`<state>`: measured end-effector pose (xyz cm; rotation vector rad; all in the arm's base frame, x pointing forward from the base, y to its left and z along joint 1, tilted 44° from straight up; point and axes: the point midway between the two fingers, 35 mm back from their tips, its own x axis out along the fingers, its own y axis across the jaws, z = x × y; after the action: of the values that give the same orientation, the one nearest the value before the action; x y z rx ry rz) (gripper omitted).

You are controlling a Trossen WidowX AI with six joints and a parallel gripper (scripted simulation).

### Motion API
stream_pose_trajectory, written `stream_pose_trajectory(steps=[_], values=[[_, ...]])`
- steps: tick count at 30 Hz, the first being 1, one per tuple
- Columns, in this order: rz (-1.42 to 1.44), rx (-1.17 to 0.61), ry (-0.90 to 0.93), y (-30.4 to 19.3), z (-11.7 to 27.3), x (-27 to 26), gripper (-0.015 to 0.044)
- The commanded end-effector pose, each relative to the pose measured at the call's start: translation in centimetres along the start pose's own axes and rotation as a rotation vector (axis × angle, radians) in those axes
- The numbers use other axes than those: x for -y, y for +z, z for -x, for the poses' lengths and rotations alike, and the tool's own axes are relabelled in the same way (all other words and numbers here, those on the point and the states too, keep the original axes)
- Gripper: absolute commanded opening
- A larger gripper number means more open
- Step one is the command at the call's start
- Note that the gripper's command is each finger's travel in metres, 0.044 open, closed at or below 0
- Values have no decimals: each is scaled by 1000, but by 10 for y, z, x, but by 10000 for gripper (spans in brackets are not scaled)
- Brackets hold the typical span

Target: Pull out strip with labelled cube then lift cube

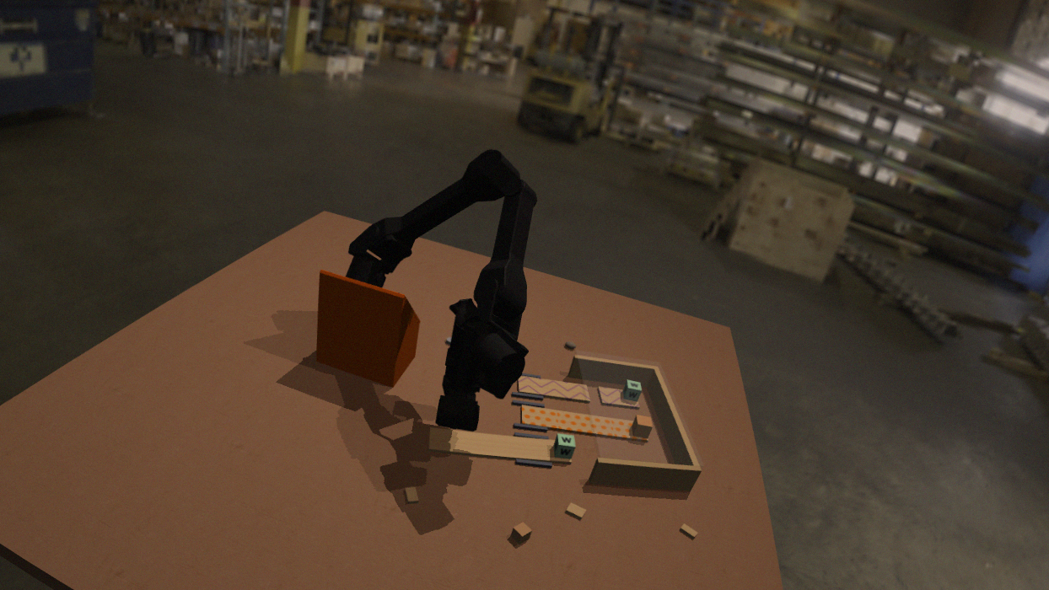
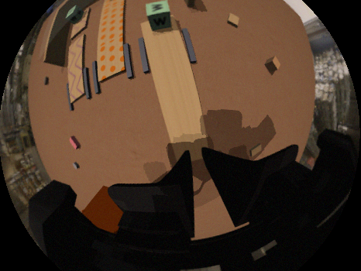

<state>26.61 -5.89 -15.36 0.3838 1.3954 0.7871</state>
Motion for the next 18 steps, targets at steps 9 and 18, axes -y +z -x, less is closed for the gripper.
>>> stream_pose_trajectory(steps=[9, 18], values=[[4, 5, 0, 46, 5, -3, 368], [5, 6, 0, 78, 9, -5, 440]])
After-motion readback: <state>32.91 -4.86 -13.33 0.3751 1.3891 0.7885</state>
